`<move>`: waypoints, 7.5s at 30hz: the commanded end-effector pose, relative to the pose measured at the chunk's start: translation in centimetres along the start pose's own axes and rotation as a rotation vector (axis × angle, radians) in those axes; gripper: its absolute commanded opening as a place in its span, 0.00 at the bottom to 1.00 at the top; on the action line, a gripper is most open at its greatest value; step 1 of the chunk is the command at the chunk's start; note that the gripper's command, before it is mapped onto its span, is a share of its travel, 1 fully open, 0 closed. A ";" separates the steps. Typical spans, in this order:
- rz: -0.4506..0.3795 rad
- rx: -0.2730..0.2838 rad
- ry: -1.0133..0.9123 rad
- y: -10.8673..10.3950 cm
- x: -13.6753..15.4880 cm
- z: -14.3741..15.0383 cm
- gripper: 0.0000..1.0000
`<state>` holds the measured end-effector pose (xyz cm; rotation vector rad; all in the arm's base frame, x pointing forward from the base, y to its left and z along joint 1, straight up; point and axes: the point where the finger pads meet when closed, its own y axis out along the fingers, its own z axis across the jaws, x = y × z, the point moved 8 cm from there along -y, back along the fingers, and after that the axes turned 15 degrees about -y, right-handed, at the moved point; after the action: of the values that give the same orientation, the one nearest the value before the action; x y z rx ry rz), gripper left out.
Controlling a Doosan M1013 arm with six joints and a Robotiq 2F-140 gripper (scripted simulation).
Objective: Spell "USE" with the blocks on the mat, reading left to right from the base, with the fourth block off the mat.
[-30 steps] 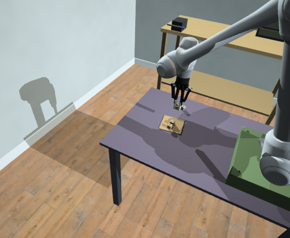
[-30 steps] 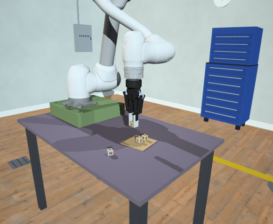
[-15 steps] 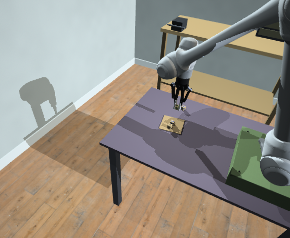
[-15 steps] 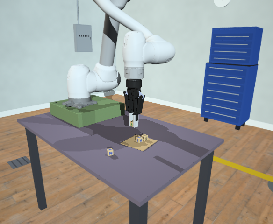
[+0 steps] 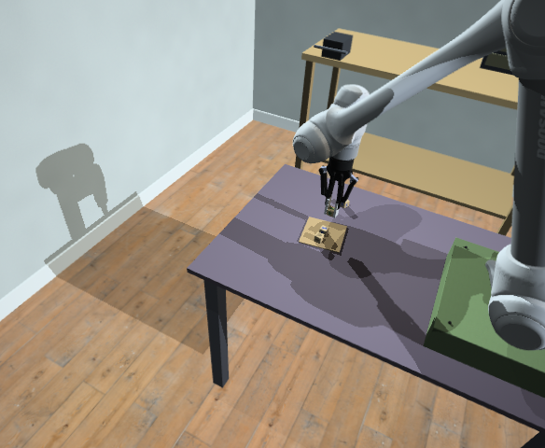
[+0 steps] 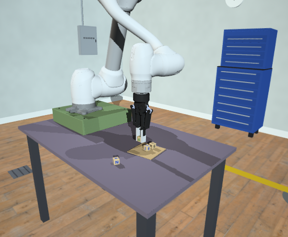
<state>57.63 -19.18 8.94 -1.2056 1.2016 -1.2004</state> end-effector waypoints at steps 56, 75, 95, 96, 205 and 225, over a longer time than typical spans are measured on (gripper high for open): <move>0.000 0.000 0.000 5.9 0.0 0.0 0.13; 0.000 0.000 0.000 5.9 0.0 0.0 0.13; 0.000 0.000 0.000 5.9 0.0 0.0 0.18; 0.000 0.000 0.000 5.9 0.0 0.0 0.18; 0.000 0.000 0.000 -10.3 0.0 0.0 1.00; 0.000 0.000 0.000 -10.3 0.0 0.0 1.00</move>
<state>57.61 -19.20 19.24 -1.2055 1.2014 -1.2005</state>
